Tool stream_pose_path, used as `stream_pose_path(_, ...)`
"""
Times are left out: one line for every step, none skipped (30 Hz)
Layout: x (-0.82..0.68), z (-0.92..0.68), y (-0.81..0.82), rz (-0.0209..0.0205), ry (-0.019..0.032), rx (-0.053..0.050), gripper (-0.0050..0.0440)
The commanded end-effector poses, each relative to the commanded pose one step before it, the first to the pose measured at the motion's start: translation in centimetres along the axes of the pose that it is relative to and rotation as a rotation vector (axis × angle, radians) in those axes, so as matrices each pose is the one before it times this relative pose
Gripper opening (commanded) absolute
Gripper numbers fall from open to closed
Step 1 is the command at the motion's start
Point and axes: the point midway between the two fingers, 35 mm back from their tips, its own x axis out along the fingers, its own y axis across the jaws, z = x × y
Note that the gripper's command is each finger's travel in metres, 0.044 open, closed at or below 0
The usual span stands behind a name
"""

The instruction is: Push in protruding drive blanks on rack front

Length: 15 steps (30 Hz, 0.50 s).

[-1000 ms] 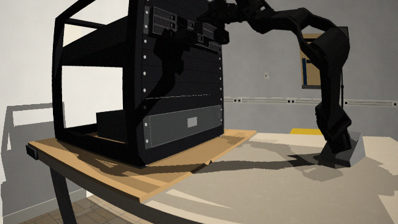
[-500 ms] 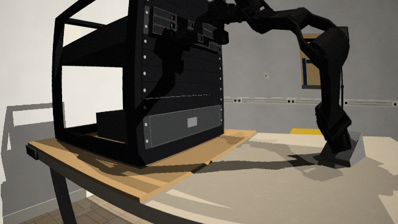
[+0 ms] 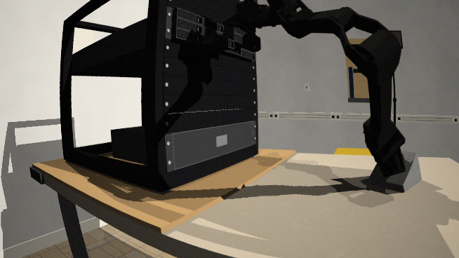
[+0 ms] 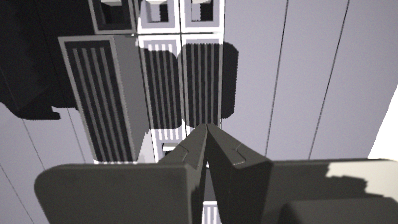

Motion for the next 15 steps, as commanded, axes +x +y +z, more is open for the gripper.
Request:
stream_pose_path(0.257, 0.421, -0.458, -0.00839, -0.00624, -0.0139, -0.005)
stream_pose_path(0.188, 0.019, -0.01, 0.0, 0.0, 0.0, -0.005)
stream_pose_path(0.207, 0.021, -0.012, 0.0, 0.0, 0.0, -0.005)
stream_pose_path(0.186, 0.019, -0.011, 0.0, 0.0, 0.0, -0.005)
stream_pose_path(0.133, 0.013, -0.007, 0.0, 0.0, 0.0, -0.005)
stream_pose_path(0.064, 0.007, -0.003, 0.00001, 0.00001, 0.0, -0.005)
stream_pose_path(0.011, 0.001, -0.001, 0.0, 0.0, 0.0, -0.005)
stream_pose_path(0.0, 0.0, 0.0, 0.0, 0.0, 0.0, -0.005)
stream_pose_path(0.0, 0.0, 0.0, 0.0, 0.0, 0.0, -0.005)
stream_pose_path(0.0, 0.0, 0.0, 0.0, 0.0, 0.0, -0.005)
stream_pose_path(0.0, 0.0, 0.0, 0.0, 0.0, 0.0, -0.005)
stream_pose_path(0.0, 0.0, 0.0, 0.0, 0.0, 0.0, -0.005)
stream_pose_path(0.0, 0.0, 0.0, 0.0, 0.0, 0.0, -0.005)
stream_pose_path(0.012, 0.0, 0.0, 0.0, 0.0, 0.0, -0.005)
stream_pose_path(0.065, 0.0, -0.001, -0.00001, 0.0, 0.0, -0.005)
